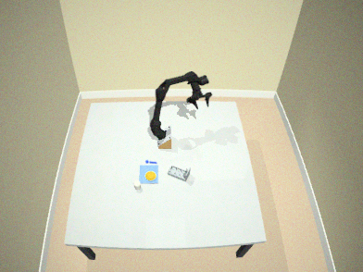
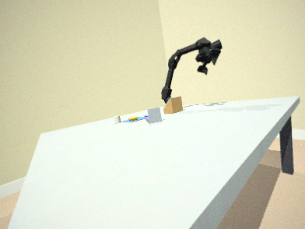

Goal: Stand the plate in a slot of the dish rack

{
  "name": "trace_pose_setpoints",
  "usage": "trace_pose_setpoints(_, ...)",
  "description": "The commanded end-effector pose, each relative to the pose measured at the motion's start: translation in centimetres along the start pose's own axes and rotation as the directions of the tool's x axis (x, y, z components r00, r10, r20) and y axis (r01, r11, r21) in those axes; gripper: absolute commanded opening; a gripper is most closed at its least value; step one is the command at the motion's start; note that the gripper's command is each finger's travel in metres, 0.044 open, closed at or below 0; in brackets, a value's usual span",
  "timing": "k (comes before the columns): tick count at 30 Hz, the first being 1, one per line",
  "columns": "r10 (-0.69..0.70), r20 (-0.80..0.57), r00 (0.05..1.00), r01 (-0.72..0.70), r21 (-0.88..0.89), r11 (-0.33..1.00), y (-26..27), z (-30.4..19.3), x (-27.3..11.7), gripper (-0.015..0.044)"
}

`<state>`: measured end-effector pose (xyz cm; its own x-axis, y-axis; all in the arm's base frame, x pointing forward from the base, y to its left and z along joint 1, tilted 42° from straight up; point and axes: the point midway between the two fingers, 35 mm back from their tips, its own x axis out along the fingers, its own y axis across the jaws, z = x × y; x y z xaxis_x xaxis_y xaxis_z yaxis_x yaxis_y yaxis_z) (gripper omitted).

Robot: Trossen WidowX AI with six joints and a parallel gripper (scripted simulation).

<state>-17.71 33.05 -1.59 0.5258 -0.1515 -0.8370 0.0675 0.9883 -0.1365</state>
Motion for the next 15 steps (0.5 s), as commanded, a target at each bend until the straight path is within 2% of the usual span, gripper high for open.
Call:
trace_pose_setpoints(1, -0.004, -0.002, 1.0, 0.004, 0.002, 1.0, 0.1, 0.3, 0.0, 0.04)
trace_pose_setpoints(5, -0.064, -0.048, 0.997, 0.065, 0.027, 0.997, 2.0, 6.0, 0.9, 0.04)
trace_pose_setpoints(15, -0.176, -0.09, 0.98, 0.166, -0.108, 0.98, 3.3, 23.2, 5.1, 0.04)
